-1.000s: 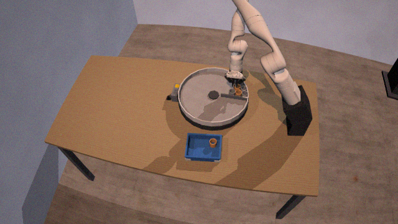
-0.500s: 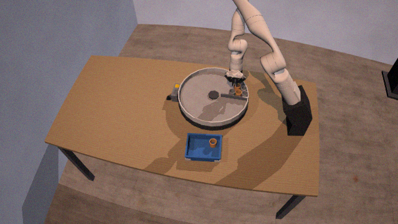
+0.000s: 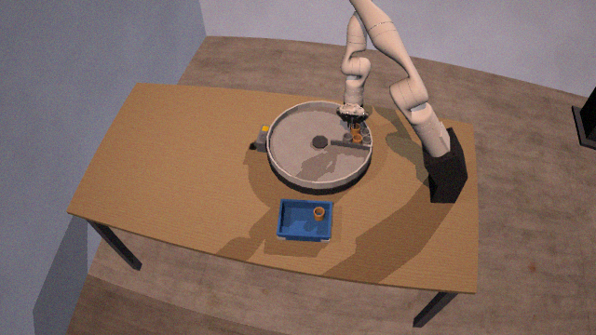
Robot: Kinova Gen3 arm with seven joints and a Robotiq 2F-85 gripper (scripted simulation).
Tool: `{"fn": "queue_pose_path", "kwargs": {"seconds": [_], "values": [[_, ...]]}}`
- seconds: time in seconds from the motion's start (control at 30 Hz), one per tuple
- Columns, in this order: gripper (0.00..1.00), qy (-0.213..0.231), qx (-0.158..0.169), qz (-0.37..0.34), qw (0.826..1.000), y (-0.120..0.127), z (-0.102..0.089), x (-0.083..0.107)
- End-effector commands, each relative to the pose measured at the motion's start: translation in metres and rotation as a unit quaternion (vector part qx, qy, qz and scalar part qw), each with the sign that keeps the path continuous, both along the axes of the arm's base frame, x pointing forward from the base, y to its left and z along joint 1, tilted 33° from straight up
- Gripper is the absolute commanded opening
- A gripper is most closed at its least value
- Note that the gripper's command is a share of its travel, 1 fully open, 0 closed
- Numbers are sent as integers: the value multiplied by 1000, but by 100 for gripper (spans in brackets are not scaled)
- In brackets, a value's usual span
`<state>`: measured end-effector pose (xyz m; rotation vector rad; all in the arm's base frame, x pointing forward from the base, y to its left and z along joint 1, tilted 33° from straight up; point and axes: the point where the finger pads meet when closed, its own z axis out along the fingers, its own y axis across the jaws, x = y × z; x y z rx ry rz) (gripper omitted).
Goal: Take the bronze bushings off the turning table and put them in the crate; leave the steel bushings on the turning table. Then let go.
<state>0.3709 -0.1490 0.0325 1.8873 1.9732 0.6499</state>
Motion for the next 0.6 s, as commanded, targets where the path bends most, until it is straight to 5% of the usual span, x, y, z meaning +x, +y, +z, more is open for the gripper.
{"fn": "queue_pose_path", "kwargs": {"seconds": [0.0,0.57], "values": [[0,0,-1,0,1000,0,0,0],[0,0,0,0,1000,-1,7,-4]]}}
